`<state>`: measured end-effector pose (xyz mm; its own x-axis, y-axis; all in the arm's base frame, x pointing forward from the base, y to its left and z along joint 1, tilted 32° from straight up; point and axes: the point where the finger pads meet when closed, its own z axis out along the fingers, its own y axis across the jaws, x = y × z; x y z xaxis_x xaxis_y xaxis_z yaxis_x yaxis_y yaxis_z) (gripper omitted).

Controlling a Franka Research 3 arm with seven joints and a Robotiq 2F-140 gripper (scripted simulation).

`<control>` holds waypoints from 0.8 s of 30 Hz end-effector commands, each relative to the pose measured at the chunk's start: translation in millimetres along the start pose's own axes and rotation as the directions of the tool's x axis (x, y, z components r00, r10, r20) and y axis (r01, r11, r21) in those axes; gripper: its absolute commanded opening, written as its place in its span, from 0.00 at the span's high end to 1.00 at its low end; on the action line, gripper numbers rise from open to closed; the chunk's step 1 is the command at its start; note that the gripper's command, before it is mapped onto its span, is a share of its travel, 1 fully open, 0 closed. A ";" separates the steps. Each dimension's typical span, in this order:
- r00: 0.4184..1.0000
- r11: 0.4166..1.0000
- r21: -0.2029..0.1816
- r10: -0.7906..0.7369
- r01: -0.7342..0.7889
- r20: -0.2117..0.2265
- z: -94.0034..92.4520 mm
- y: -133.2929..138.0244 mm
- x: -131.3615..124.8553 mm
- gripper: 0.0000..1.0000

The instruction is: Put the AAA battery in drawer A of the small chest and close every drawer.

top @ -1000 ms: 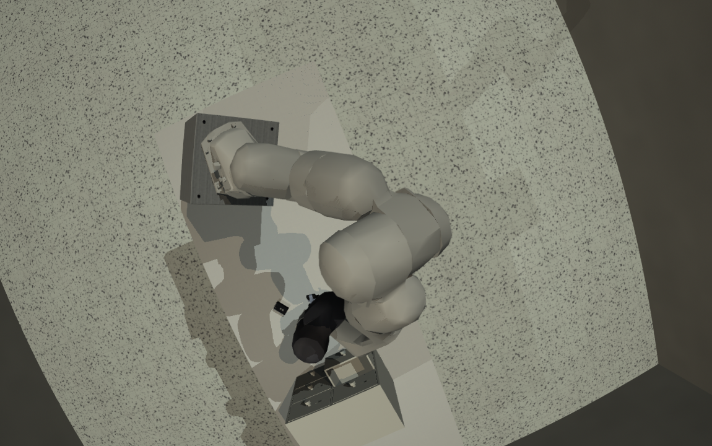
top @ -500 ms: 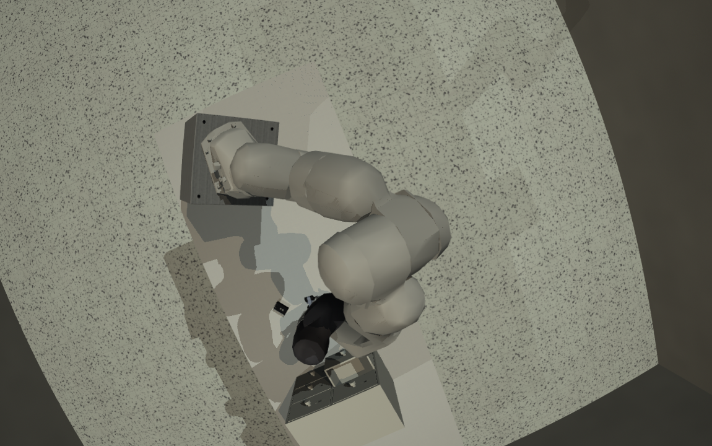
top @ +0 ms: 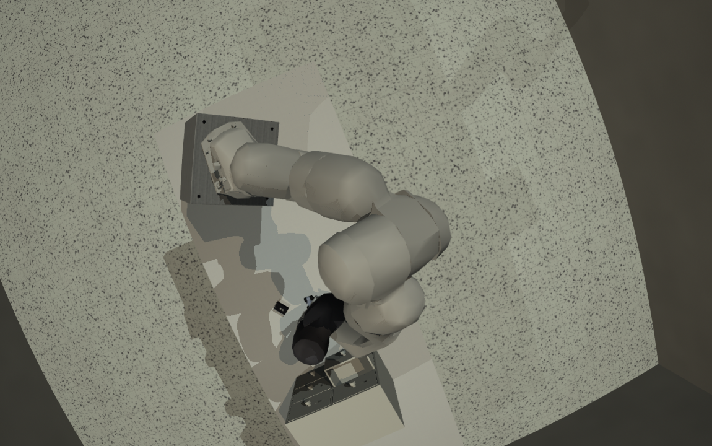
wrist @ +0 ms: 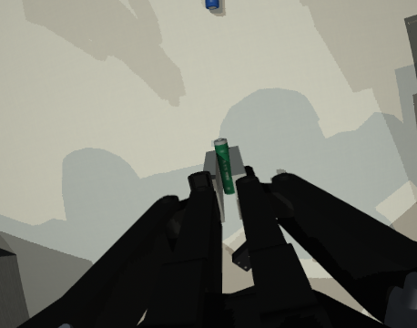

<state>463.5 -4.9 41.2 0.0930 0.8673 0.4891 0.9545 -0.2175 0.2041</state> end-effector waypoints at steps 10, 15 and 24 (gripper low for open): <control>0.990 0.990 -0.003 -0.144 0.144 0.001 -0.5 4.7 -3.2 0.97; 0.990 0.990 -0.003 -0.144 0.144 0.001 -0.5 4.7 -3.2 0.97; 0.866 0.866 0.007 -0.500 0.500 0.004 -0.8 25.9 -10.9 0.97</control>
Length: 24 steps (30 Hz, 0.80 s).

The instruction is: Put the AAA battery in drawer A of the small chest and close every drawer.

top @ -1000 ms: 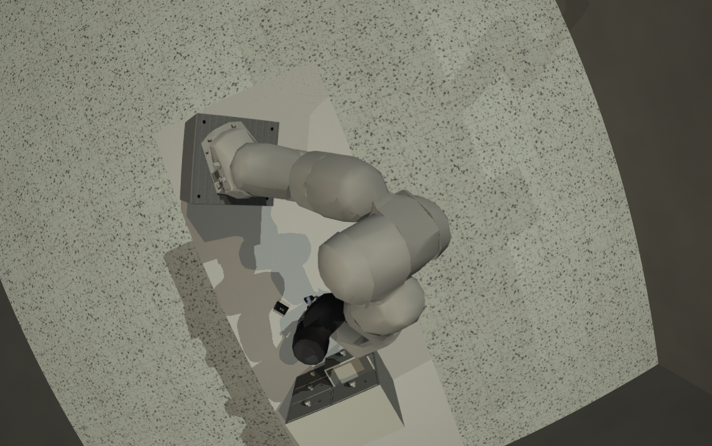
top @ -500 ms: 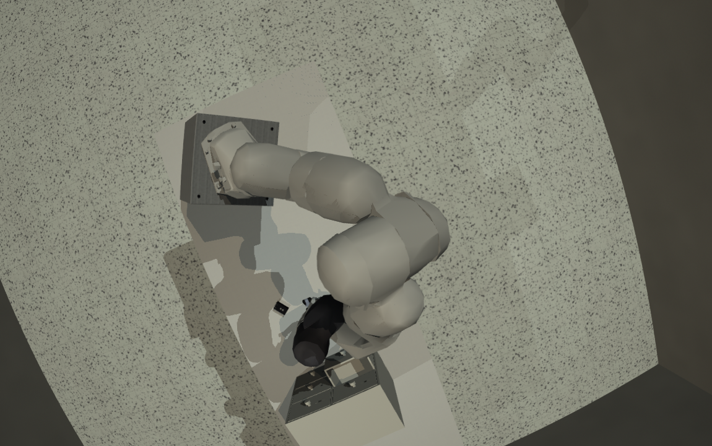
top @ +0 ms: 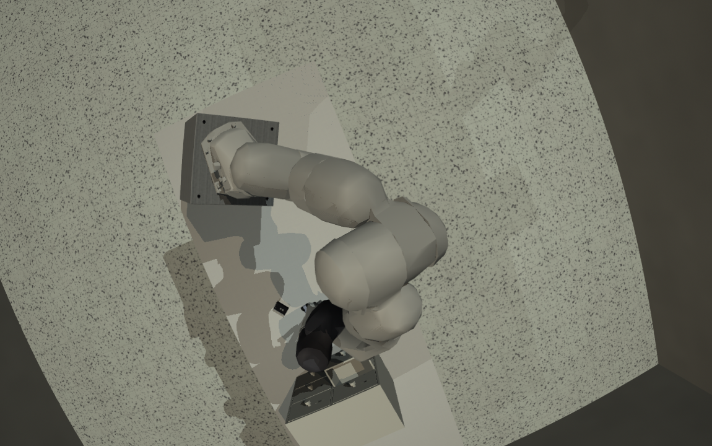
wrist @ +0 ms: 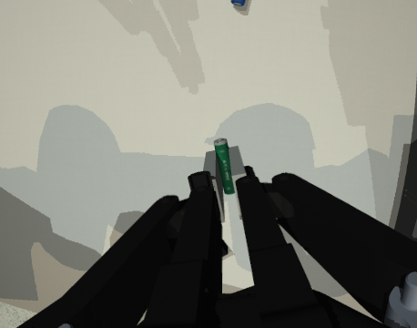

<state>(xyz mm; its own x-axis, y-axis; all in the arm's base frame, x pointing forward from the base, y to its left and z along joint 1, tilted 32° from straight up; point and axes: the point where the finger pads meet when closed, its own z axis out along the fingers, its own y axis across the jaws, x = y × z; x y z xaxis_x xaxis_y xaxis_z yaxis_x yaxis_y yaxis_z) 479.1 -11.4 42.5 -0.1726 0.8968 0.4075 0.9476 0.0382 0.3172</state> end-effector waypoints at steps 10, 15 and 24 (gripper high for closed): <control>0.844 0.844 0.016 -0.536 0.536 0.014 -3.0 27.4 -26.0 0.97; 0.750 0.750 0.029 -0.662 0.661 0.015 -3.3 29.0 -27.3 0.97; 0.554 0.554 0.041 -0.832 0.831 0.005 -9.0 28.9 -27.3 0.97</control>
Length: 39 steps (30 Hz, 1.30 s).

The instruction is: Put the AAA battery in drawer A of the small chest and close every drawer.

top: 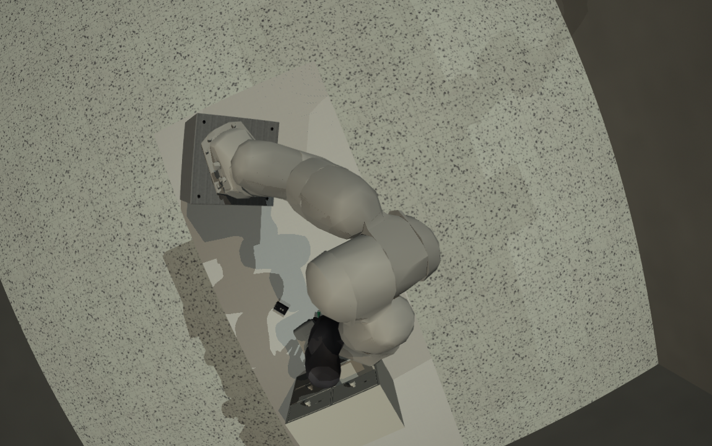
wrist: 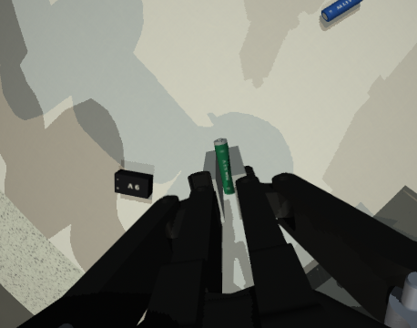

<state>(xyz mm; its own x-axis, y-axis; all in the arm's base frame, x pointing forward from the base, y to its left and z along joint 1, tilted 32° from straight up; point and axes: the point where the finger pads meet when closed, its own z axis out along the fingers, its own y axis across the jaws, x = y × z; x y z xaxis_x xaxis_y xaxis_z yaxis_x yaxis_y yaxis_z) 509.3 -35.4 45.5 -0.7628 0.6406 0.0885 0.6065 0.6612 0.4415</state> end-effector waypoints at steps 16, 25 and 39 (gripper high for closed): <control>0.807 0.805 -0.055 -0.587 0.591 0.066 -55.7 -6.7 -0.7 0.97; 0.777 0.774 -0.066 -0.626 0.630 0.072 -86.1 -10.0 -0.1 0.97; 0.777 0.774 -0.066 -0.626 0.630 0.073 -128.8 -14.3 0.6 0.97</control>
<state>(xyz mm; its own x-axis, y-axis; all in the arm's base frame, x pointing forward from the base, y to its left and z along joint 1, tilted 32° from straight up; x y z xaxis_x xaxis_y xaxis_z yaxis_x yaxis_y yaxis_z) 477.4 -98.1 148.9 -0.9514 0.1585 -0.2641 0.0237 0.8926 0.4502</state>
